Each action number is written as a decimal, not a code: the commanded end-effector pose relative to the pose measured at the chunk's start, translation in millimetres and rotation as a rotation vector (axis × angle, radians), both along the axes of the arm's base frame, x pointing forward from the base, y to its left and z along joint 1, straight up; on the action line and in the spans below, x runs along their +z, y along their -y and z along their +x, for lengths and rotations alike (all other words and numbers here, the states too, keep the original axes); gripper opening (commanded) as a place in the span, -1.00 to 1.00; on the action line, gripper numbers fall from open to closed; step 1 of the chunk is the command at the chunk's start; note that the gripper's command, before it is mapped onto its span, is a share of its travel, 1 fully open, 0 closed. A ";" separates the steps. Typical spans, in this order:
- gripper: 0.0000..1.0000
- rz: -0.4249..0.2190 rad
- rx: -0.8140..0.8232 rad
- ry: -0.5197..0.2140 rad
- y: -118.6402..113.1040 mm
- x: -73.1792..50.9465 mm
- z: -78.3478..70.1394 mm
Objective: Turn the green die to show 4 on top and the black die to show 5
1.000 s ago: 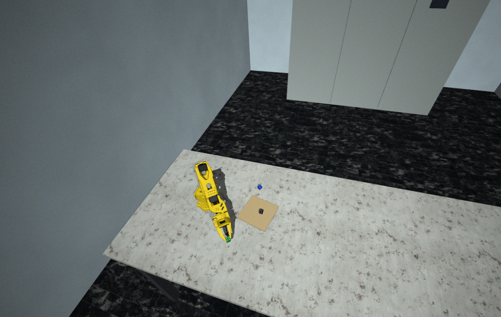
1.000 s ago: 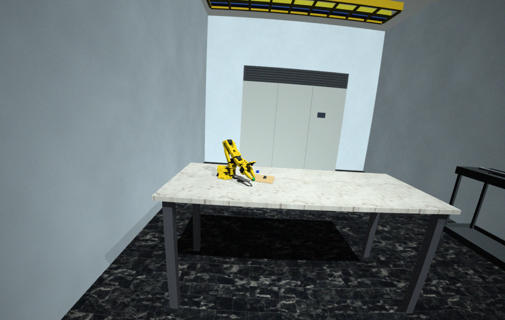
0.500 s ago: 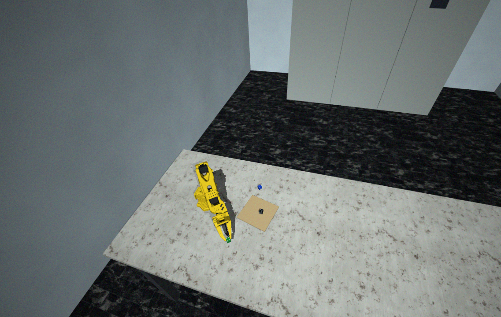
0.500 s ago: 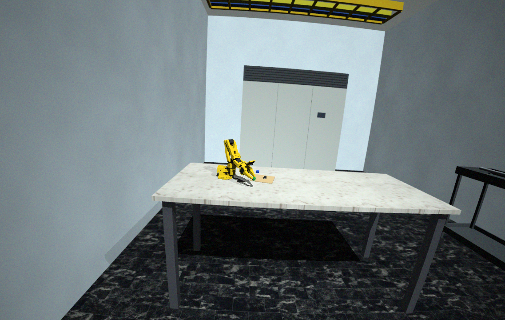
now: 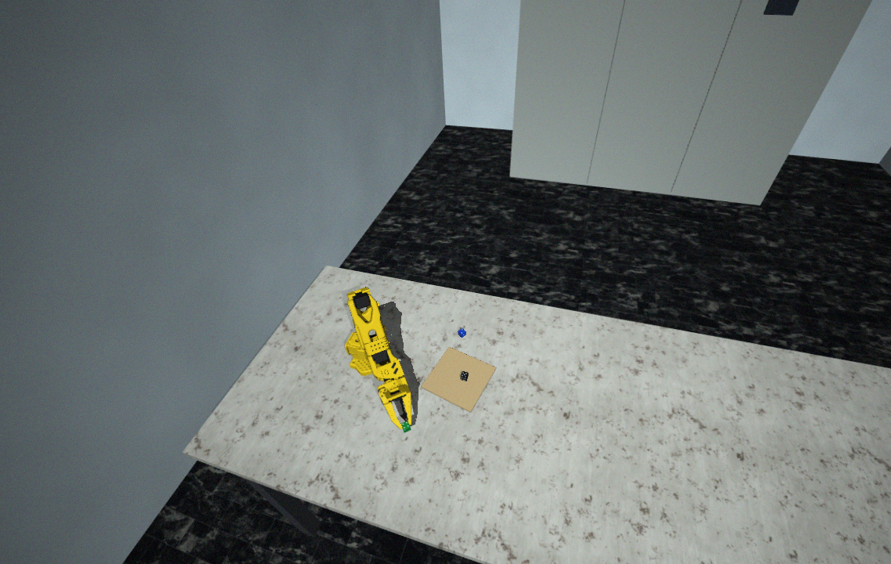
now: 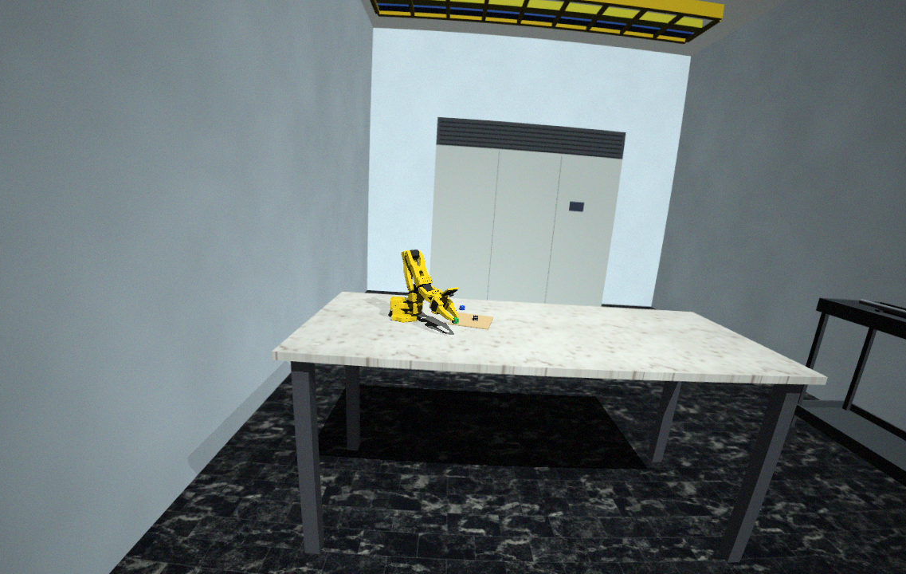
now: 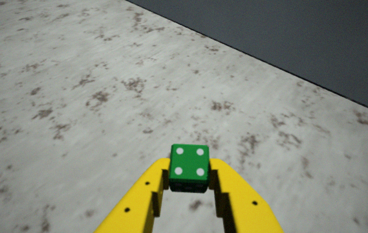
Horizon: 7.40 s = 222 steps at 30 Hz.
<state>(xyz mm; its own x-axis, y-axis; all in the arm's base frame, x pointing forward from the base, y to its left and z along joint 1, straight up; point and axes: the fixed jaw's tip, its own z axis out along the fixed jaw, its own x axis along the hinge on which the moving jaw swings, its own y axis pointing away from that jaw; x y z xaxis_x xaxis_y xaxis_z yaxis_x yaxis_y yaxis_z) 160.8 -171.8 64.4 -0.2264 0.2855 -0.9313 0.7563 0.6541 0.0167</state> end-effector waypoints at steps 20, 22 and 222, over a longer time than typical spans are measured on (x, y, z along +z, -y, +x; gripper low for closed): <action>-1.00 -0.019 0.017 -0.016 -3.8 -2.4 -1.3; -1.00 -0.019 0.017 -0.016 -3.8 -2.5 -1.3; -0.47 -0.019 0.016 -0.017 -3.9 -45.6 -1.3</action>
<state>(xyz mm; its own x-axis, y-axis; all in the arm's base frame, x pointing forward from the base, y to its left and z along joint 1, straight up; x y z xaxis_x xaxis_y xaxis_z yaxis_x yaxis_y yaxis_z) 155.7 -166.0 14.1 -0.2587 0.2939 -0.9202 0.7518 0.6593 -0.0007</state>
